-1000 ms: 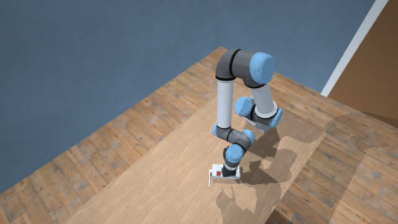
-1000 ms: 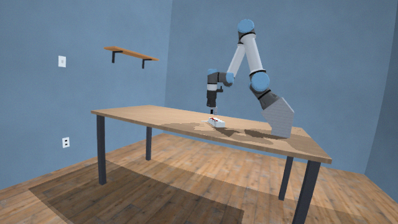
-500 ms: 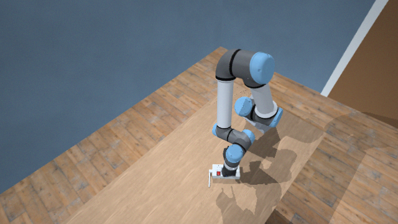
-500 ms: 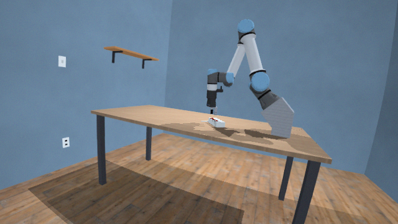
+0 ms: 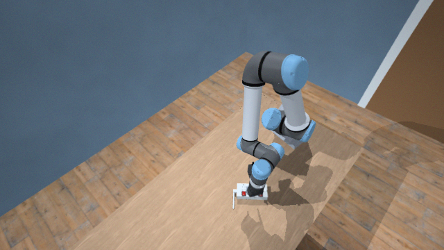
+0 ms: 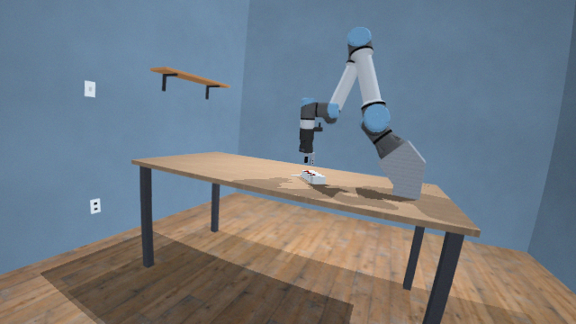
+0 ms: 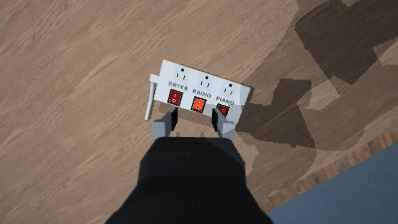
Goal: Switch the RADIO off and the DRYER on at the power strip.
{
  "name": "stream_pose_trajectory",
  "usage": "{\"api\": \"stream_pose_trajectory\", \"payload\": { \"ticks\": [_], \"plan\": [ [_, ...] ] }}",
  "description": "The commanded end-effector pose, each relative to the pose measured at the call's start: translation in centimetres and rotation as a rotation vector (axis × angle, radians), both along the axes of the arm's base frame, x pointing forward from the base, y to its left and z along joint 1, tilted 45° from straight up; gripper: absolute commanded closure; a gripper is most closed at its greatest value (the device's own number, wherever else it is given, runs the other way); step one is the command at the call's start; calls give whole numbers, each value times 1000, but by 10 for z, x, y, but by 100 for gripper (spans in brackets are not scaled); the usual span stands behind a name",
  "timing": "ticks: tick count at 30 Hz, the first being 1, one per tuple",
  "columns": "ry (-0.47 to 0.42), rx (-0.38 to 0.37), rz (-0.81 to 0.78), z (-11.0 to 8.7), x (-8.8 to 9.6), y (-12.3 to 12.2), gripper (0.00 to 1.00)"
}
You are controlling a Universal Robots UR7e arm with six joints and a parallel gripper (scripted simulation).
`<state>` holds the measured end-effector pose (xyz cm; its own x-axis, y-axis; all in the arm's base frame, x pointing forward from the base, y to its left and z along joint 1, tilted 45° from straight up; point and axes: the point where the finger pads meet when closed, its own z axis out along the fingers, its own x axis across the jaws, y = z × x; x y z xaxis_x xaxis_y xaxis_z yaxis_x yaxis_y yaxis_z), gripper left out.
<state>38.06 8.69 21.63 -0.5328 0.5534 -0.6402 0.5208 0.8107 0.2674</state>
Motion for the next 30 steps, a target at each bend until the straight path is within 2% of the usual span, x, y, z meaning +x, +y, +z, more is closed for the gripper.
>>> {"api": "stream_pose_trajectory", "payload": {
  "ticks": [1, 8, 9, 14, 21, 30],
  "plan": [
    [12, -46, 67, 9, -6, -1, 0],
    [48, -211, 287, 34, -27, -2, 0],
    [48, -211, 287, 34, -27, -2, 0],
    [65, -312, 417, 47, -41, -1, 0],
    [71, -356, 473, 52, -47, -1, 0],
    [72, -359, 477, 53, -47, -1, 0]
  ]
}}
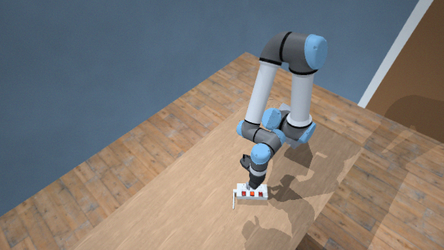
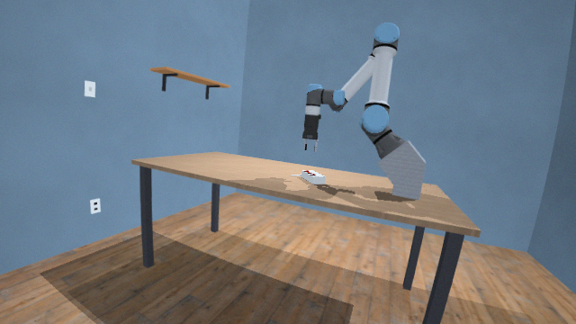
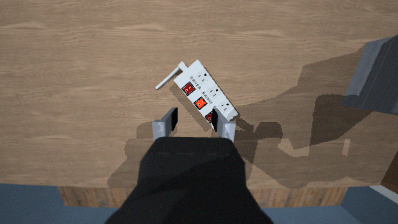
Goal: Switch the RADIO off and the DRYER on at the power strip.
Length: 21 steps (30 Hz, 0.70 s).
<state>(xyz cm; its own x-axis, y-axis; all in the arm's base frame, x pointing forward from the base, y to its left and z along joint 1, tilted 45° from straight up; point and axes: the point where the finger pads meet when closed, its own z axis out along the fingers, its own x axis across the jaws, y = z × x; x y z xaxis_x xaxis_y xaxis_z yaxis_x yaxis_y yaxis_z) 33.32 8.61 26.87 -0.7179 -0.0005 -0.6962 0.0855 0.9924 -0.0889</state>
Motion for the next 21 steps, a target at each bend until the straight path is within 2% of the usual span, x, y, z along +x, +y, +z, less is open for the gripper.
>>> {"api": "stream_pose_trajectory", "payload": {
  "ticks": [1, 12, 21],
  "plan": [
    [0, 0, 2, 0, 0, 0, 0],
    [-1, 3, -1, 0, 0, 0, 0],
    [-5, 34, -34, -1, 1, -1, 0]
  ]
}}
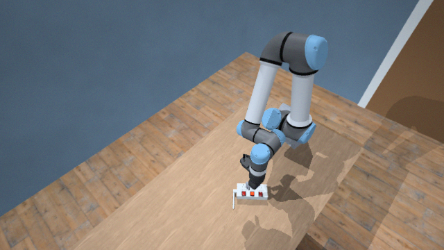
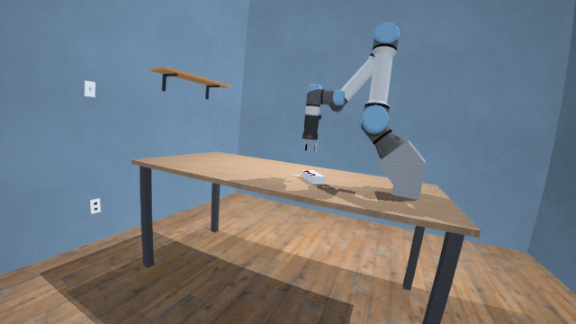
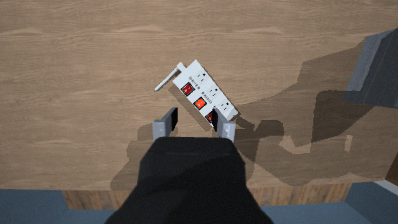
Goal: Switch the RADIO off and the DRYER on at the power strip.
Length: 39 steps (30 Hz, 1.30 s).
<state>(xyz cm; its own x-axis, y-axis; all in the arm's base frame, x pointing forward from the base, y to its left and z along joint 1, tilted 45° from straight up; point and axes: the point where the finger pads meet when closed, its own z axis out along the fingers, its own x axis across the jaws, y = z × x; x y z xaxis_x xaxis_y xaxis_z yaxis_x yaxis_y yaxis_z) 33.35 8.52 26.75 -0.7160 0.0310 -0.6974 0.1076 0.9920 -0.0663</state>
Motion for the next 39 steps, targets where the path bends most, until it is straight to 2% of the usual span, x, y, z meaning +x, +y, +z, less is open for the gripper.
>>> {"api": "stream_pose_trajectory", "payload": {
  "ticks": [1, 7, 14, 16, 23, 31, 33, 39],
  "plan": [
    [-4, 20, -21, 0, 0, -1, 0],
    [-15, 97, -100, -4, 2, -4, 0],
    [-37, 241, -250, -10, 4, -9, 0],
    [-37, 241, -250, -10, 4, -9, 0],
    [-69, 439, -457, -17, 8, -14, 0],
    [-114, 708, -739, -26, 14, -20, 0],
    [-114, 708, -739, -26, 14, -20, 0],
    [-152, 921, -962, -31, 20, -24, 0]
  ]
}}
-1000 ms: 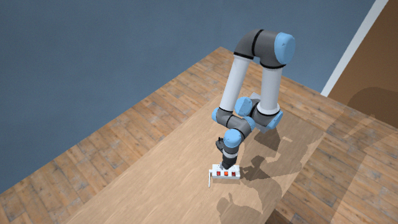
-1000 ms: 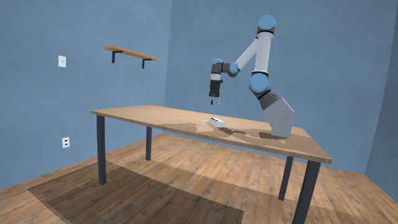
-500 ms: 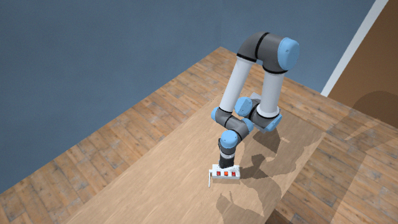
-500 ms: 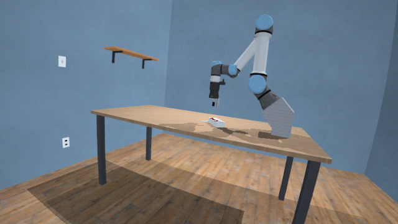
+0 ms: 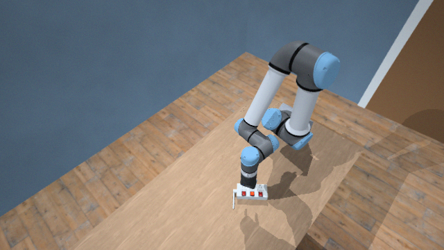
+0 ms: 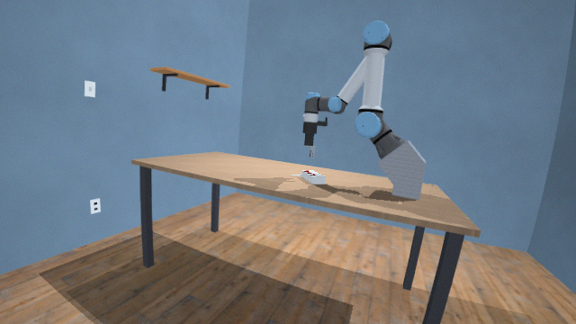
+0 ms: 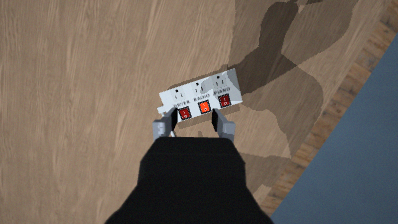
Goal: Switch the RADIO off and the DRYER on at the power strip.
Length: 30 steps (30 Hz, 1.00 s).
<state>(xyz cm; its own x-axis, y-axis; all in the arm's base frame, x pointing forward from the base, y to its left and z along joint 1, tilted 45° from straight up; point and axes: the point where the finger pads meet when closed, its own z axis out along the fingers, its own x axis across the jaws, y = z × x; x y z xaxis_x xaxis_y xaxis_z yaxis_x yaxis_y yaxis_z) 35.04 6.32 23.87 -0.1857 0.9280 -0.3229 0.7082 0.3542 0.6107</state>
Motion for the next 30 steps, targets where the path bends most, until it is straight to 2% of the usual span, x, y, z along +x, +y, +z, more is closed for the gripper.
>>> {"api": "stream_pose_trajectory", "payload": {
  "ticks": [1, 9, 11, 17, 23, 26, 30],
  "plan": [
    [-26, 145, -161, -3, 5, -3, 0],
    [-75, 409, -439, -6, 15, -8, 0],
    [-75, 409, -439, -6, 15, -8, 0],
    [-107, 575, -613, -7, 22, -12, 0],
    [-131, 702, -746, -6, 28, -16, 0],
    [-141, 750, -794, -6, 30, -18, 0],
    [-146, 775, -821, -6, 32, -19, 0]
  ]
}}
